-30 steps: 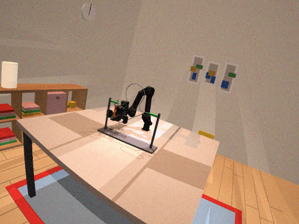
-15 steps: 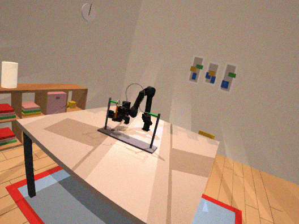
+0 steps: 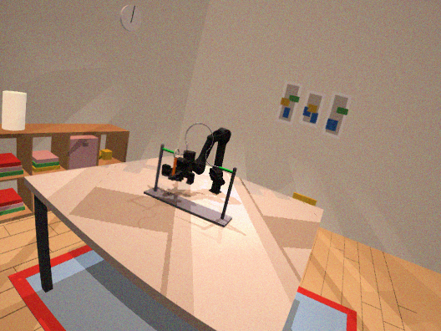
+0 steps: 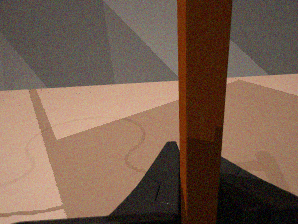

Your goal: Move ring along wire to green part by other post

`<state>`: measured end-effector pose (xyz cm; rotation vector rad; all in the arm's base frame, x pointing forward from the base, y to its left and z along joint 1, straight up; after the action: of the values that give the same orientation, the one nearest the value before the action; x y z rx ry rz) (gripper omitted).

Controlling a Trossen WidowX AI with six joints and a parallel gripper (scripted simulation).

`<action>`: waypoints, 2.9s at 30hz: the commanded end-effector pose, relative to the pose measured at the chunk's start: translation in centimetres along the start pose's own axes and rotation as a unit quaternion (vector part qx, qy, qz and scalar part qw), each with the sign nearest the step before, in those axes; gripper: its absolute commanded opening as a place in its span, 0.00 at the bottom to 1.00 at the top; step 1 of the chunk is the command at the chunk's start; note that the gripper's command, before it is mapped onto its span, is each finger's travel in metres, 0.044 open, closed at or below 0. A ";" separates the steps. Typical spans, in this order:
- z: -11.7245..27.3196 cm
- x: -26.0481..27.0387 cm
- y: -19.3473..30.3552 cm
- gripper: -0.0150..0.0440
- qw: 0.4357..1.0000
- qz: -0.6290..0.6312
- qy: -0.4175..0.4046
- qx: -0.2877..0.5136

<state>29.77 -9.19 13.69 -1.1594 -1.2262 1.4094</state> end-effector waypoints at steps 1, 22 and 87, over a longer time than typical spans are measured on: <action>0.1 0.8 0.1 0.00 1.000 -0.014 0.000 0.001; 0.0 6.3 -1.4 0.00 0.986 -0.168 -0.013 -0.004; 6.4 11.4 -17.0 0.00 0.672 -0.681 -0.250 0.147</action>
<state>22.76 2.70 29.05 0.4668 -1.5402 0.6529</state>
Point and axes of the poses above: the point midway between the two fingers, 35 mm back from their tips, its own z axis back along the fingers, its own x axis across the jaws, y = z × x, the point moved 5 cm from there along z, back along the fingers, and after that the axes turned 6 degrees about z, right-handed, at the moved point
